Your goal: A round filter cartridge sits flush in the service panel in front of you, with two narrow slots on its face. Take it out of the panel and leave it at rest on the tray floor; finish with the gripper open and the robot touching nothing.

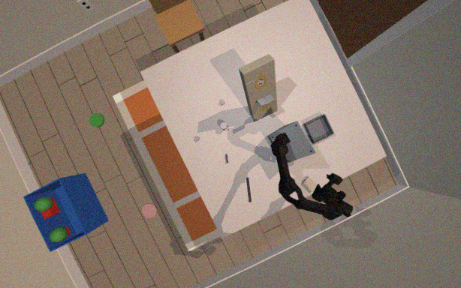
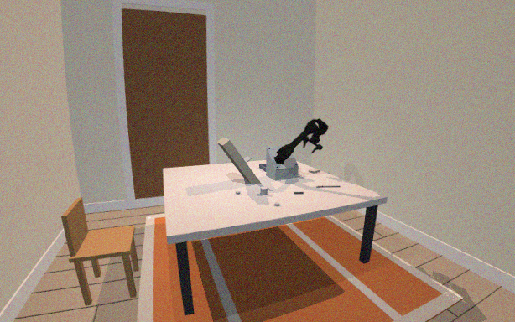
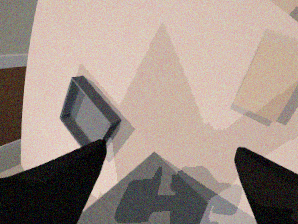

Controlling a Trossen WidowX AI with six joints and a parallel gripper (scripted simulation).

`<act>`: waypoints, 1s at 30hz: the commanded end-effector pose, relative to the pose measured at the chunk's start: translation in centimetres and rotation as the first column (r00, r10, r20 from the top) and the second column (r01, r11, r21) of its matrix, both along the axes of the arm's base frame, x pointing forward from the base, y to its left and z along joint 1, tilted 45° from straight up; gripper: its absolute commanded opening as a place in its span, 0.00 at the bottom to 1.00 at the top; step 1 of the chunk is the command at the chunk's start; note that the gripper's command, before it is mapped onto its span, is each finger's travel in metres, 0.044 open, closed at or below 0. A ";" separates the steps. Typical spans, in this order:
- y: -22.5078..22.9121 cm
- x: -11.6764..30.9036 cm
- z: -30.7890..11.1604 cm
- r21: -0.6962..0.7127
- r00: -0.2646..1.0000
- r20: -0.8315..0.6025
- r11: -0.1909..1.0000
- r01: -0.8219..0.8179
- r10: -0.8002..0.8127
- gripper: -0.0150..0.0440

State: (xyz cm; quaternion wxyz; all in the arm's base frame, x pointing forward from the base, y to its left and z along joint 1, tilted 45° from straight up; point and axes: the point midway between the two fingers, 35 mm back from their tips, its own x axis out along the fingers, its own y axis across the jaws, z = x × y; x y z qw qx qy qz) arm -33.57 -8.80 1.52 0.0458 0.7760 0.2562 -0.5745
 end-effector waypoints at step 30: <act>-23.7 41.9 3.3 -0.472 0.935 0.355 0.863 0.180 -0.001 0.41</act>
